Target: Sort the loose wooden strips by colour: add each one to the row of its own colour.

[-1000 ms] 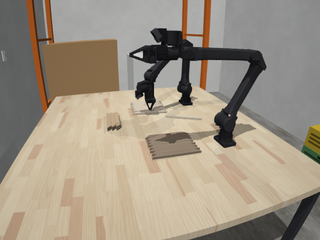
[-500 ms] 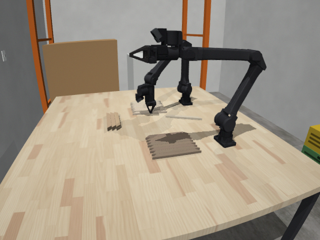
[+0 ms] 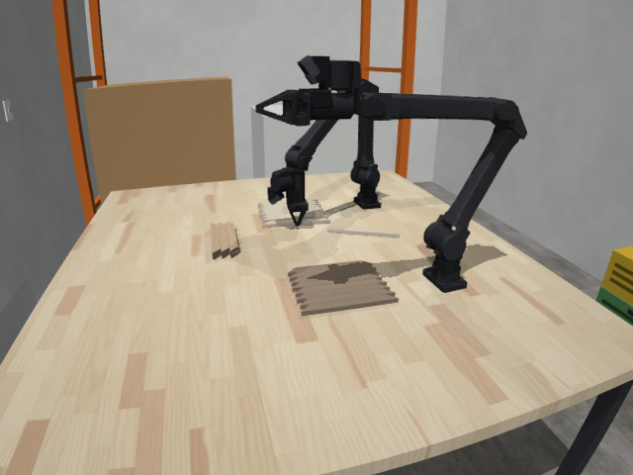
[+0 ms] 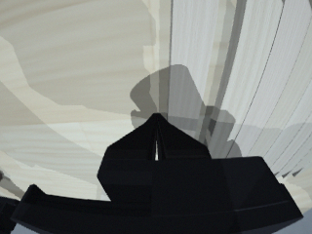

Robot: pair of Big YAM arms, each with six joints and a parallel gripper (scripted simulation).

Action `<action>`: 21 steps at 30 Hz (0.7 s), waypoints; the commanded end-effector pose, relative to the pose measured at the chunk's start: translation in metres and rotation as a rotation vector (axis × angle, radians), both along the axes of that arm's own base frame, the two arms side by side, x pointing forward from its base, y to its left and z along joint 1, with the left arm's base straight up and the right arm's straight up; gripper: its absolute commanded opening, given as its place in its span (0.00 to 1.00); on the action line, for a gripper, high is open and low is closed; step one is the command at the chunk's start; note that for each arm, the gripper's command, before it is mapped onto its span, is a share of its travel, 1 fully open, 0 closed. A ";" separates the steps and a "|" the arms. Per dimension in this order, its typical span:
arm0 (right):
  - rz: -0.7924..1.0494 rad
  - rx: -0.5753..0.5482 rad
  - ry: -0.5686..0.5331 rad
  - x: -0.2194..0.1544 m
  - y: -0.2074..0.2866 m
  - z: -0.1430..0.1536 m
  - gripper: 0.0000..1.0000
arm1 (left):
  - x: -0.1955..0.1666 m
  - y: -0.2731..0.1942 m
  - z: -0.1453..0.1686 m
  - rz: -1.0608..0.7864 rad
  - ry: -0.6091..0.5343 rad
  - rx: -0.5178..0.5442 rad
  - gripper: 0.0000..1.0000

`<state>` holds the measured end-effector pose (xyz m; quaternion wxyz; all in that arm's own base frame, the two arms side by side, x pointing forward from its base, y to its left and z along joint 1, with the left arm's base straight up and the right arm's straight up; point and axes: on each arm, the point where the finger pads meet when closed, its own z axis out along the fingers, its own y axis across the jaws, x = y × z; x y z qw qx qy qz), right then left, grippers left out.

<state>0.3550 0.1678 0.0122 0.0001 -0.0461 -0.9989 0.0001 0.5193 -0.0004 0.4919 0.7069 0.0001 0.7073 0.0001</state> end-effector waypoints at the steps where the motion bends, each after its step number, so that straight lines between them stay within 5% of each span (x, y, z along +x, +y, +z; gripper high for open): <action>1: 0.003 0.001 -0.004 0.006 -0.005 -0.003 0.01 | -0.001 -0.009 0.048 -0.019 -0.082 -0.007 0.01; 21: 0.001 0.013 -0.035 0.008 -0.020 0.010 0.01 | 0.000 -0.009 0.054 -0.019 -0.091 -0.008 0.01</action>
